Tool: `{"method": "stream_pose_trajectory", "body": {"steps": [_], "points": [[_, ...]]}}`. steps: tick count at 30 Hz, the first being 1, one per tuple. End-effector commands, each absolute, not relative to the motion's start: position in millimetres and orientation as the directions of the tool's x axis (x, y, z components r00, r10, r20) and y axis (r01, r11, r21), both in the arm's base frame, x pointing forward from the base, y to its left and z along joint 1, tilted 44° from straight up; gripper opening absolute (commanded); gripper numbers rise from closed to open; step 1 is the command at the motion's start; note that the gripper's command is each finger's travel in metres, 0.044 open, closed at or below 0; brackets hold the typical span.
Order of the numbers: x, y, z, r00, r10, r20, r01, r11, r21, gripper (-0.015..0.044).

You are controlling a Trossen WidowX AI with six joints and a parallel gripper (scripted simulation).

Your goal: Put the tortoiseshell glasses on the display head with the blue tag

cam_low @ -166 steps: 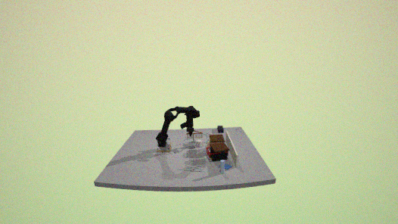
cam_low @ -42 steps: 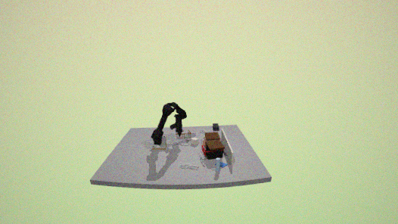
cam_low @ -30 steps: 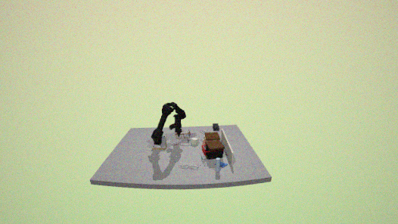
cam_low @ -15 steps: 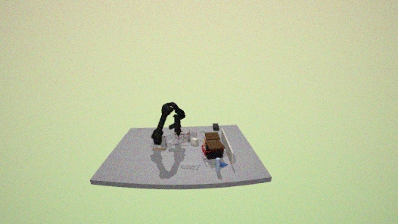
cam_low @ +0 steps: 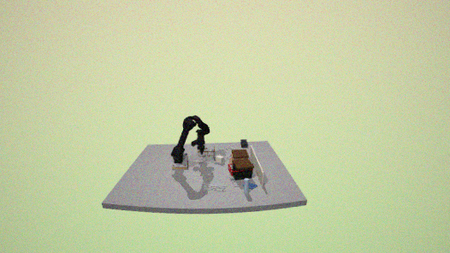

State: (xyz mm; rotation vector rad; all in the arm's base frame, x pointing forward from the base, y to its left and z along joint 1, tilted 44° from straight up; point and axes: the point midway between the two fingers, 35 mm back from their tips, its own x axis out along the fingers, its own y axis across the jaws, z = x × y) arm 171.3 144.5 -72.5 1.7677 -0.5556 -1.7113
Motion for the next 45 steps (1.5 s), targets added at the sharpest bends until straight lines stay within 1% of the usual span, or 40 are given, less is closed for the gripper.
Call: {"method": "stream_pose_trajectory", "body": {"steps": [1,8,19,25,28,35,45], "points": [[175,146,-72,0.080,-0.673,-0.736,0.117,-0.727,0.677,0.0000],[179,150,-69,0.080,-0.672,-0.736,0.117,-0.727,0.677,0.0000],[177,186,-31,0.079,-0.672,-0.737,0.118,-0.727,0.676,0.0000],[177,189,-29,0.079,-0.672,-0.737,0.096,-0.730,0.676,0.0000],[179,192,-31,0.079,-0.671,-0.737,0.030,-0.737,0.675,0.0000],[185,204,-38,0.080,-0.671,-0.738,-0.204,-0.735,0.646,0.0000],[192,220,-50,0.080,-0.669,-0.739,-0.520,-0.660,0.542,0.0000]]}}
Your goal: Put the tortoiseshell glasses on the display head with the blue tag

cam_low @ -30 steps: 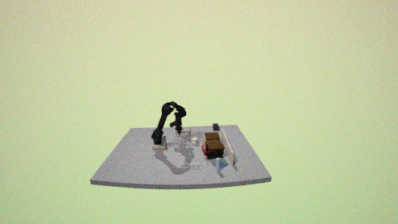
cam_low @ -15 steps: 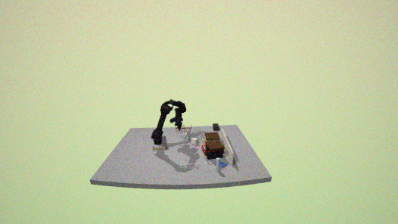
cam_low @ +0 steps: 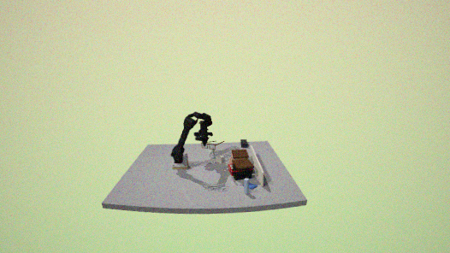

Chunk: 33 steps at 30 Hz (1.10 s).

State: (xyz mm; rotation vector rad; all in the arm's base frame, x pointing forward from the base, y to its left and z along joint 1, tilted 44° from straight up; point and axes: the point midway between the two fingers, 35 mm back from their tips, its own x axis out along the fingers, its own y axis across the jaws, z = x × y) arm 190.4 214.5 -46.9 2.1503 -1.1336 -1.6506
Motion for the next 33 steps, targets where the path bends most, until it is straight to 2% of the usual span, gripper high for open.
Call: {"method": "stream_pose_trajectory", "body": {"steps": [1,18,26,33], "points": [[193,222,-51,0.080,-0.669,-0.739,-0.549,-0.648,0.528,0.0000],[204,247,-74,0.081,-0.667,-0.740,-0.915,-0.344,0.209,0.0000],[209,257,-85,0.082,-0.666,-0.741,-0.987,-0.157,0.033,0.0000],[211,251,-95,0.082,-0.666,-0.741,-0.990,-0.141,0.017,0.0000]]}}
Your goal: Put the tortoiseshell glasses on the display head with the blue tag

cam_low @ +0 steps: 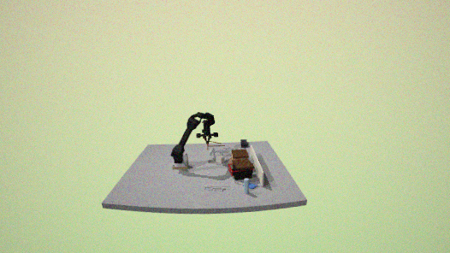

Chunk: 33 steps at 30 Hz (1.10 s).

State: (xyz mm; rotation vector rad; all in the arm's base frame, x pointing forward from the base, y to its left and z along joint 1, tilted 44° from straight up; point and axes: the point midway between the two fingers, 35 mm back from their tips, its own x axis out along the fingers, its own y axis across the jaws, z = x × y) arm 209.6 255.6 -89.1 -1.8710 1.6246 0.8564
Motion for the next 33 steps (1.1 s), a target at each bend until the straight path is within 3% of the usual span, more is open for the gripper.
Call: {"method": "stream_pose_trajectory", "body": {"steps": [1,11,33], "points": [[211,248,-98,0.082,-0.666,-0.741,-0.990,-0.141,0.017,0.0000],[214,218,-130,0.083,-0.667,-0.740,-0.990,-0.141,0.016,0.0000],[208,209,-124,0.082,-0.668,-0.740,-0.990,-0.141,0.017,0.0000]]}}
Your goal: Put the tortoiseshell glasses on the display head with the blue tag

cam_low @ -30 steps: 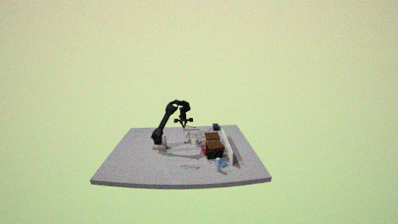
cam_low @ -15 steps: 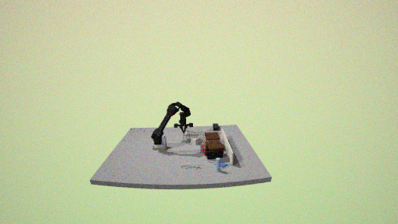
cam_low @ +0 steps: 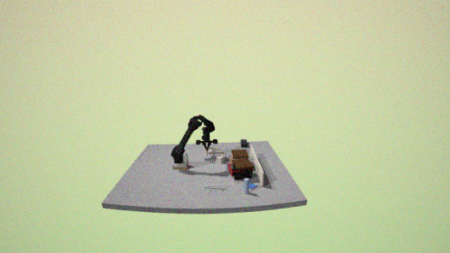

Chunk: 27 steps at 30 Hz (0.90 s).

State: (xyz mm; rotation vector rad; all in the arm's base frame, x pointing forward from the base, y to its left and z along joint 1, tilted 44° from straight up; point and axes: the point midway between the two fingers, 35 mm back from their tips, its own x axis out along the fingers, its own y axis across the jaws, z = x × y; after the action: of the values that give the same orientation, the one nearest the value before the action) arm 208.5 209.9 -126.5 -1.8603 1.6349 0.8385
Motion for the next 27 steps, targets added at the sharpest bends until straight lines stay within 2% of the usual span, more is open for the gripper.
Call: {"method": "stream_pose_trajectory", "body": {"steps": [1,27], "points": [[207.7,208.5,-123.6,0.082,-0.668,-0.740,-0.990,-0.141,0.017,0.0000],[202.4,199.9,-116.7,0.082,-0.668,-0.739,-0.990,-0.141,0.017,0.0000]]}}
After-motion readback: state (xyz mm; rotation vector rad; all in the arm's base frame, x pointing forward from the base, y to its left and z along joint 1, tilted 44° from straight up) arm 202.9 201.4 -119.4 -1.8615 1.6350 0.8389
